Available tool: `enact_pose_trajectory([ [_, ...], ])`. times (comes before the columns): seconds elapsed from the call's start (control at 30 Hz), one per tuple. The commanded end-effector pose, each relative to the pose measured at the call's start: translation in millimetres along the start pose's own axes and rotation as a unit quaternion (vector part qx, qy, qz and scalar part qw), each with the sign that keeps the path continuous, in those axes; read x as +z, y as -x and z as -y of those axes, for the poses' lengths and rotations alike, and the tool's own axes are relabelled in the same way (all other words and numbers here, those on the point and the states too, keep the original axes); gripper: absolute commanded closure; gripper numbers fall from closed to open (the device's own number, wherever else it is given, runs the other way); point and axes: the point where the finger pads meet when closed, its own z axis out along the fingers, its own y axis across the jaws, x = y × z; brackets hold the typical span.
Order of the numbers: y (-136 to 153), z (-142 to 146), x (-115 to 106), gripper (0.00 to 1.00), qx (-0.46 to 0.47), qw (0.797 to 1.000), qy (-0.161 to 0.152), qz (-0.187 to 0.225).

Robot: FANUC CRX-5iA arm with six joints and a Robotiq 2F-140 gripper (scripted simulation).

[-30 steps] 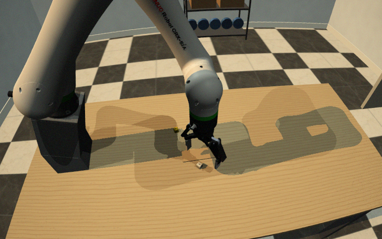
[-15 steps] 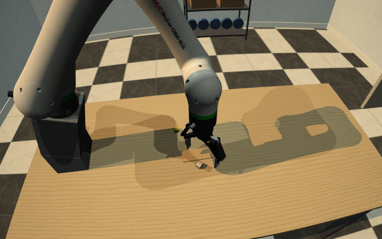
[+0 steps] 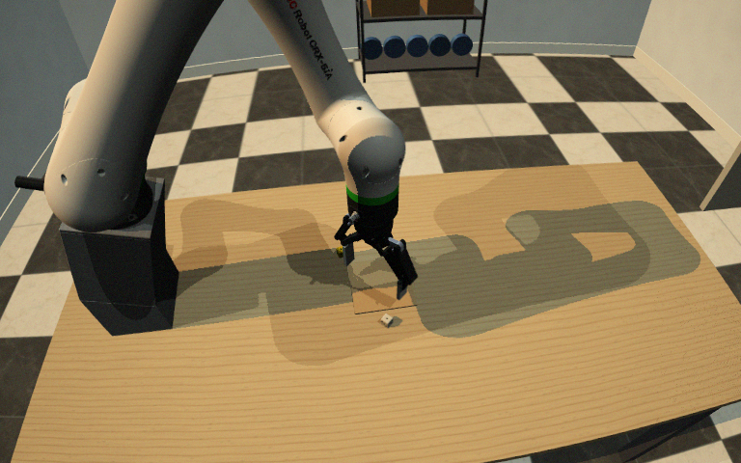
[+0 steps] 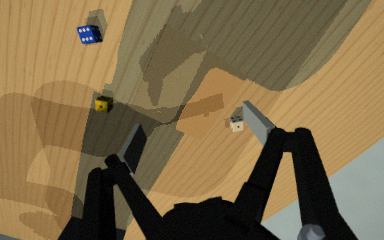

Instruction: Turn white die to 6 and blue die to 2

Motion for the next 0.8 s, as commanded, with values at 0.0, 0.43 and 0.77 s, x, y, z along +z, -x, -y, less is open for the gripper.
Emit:
enact_pose_trajectory([
  [0.0,-12.5,29.1,0.1,0.00,0.002,1.000,0.006,0.003],
  [0.43,-42.3,100.4,1.2,0.00,0.002,1.000,0.006,0.003],
  [0.77,-55.2,131.2,1.7,0.00,0.002,1.000,0.006,0.003],
])
